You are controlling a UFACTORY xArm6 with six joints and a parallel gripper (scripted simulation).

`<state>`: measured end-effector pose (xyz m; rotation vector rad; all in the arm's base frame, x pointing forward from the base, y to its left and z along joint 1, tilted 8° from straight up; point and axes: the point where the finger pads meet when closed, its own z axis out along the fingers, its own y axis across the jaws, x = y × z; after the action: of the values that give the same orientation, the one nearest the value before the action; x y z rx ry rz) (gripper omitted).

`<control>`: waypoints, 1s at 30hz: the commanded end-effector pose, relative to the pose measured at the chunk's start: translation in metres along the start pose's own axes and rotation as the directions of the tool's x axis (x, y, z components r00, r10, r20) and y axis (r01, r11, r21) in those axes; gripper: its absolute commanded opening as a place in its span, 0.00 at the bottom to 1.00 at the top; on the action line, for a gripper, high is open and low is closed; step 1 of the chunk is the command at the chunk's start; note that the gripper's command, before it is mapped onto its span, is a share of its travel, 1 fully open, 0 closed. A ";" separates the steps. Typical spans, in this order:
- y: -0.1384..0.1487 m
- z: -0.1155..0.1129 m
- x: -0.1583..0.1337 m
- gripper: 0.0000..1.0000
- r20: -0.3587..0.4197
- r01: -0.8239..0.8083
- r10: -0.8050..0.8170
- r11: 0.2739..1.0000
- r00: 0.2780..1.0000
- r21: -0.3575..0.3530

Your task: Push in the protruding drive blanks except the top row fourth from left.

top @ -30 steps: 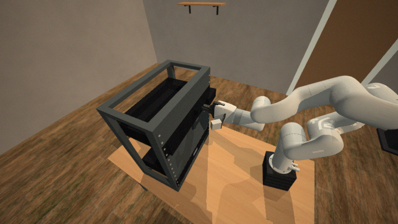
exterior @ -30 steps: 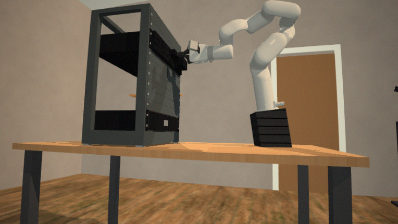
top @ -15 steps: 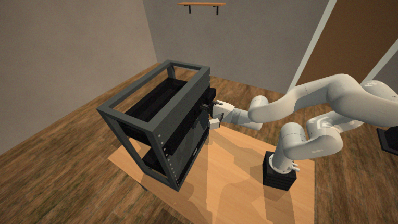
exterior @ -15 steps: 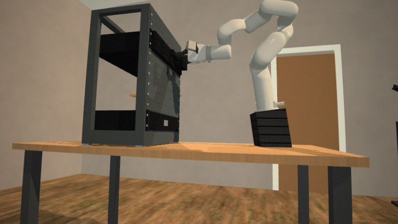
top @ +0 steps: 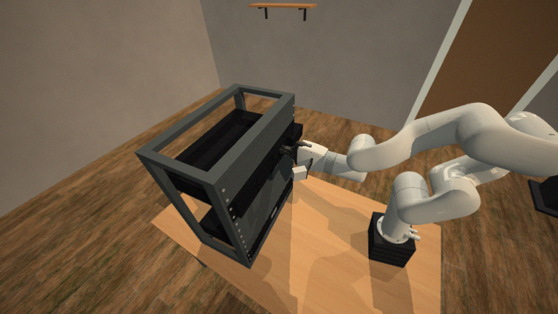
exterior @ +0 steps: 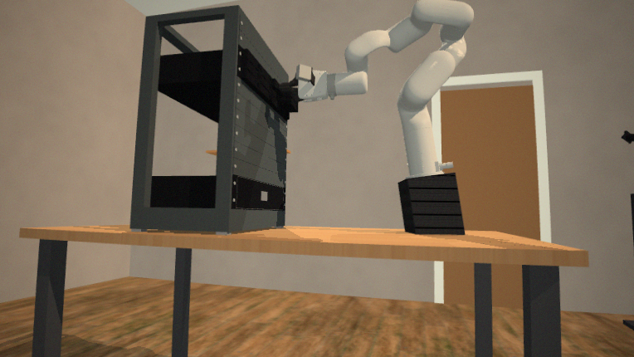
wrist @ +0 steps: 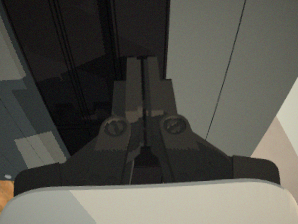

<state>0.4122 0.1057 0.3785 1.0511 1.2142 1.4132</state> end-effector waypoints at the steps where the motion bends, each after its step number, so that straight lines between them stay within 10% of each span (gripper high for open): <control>1: 0.002 0.001 0.000 0.00 0.000 -0.001 0.001 1.000 1.000 -0.004; 30: 0.002 0.007 0.000 0.00 0.000 -0.001 0.001 1.000 1.000 -0.004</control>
<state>0.4174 0.1066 0.3793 1.0513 1.2143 1.4131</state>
